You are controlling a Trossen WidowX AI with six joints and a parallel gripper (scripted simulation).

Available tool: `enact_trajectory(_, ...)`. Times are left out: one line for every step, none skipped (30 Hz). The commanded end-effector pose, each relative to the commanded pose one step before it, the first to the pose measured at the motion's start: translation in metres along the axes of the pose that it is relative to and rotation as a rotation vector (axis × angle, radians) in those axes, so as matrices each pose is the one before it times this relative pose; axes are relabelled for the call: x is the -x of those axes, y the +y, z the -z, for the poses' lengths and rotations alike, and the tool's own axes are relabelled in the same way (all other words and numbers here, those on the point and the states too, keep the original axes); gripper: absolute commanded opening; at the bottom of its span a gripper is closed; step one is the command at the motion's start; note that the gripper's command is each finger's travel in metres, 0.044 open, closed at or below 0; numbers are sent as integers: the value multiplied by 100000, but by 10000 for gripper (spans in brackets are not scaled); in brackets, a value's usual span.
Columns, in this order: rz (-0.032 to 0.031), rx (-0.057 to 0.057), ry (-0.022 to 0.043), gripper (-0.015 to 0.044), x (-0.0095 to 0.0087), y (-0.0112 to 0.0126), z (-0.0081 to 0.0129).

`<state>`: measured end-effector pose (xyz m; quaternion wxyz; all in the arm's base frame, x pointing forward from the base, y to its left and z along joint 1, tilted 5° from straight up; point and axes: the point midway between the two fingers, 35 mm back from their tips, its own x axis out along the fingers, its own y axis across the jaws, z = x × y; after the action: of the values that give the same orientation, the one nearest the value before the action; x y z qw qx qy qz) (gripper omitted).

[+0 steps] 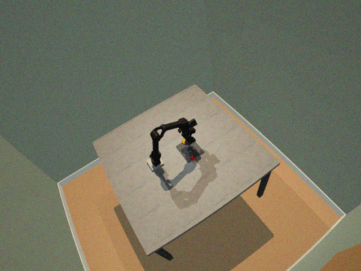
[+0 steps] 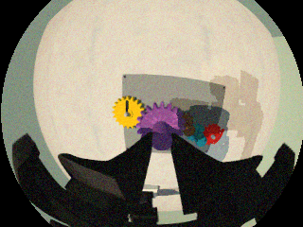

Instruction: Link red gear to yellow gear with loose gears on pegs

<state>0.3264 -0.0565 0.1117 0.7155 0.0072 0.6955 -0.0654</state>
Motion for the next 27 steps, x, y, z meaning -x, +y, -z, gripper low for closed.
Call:
enact_trajectory(372,-1872,-150,0,86,-73,-13)
enact_trajectory(0,-1501,0,0,0,0,0)
enact_trajectory(0,-1916,0,0,0,0,0)
enact_trajectory(0,-2403,0,0,0,0,0)
enact_trajectory(0,-2246,0,0,0,0,0)
enact_trajectory(0,-2115,0,0,0,0,0)
enact_trajectory(0,-1672,0,0,0,0,0)
enact_trajectory(0,-1052,0,0,0,0,0)
enact_trajectory(0,-360,0,0,0,0,0)
enact_trajectory(0,0,0,0,0,0,0)
enact_trajectory(0,0,0,0,0,0,0)
enact_trajectory(0,0,0,0,0,0,0)
enact_trajectory(0,0,0,0,0,0,0)
enact_trajectory(0,-430,0,0,-6,1,-3)
enact_trajectory(0,-761,-1,0,-28,3,-6)
enact_trajectory(0,-976,-1,0,-75,9,-8)
enact_trajectory(0,-724,-1,0,-141,15,-7)
enact_trajectory(0,-5,0,0,-144,13,0)
enact_trajectory(0,394,0,0,-121,8,4)
enact_trajectory(1,643,1,0,-124,6,8)
enact_trajectory(1,701,1,0,-113,2,9)
enact_trajectory(1,769,1,0,-117,0,10)
enact_trajectory(2,839,1,0,-129,-3,10)
enact_trajectory(2,872,1,0,-143,-7,11)
enact_trajectory(2,824,1,0,-151,-10,10)
enact_trajectory(3,701,1,0,-152,-12,7)
enact_trajectory(3,541,1,0,-152,-13,4)
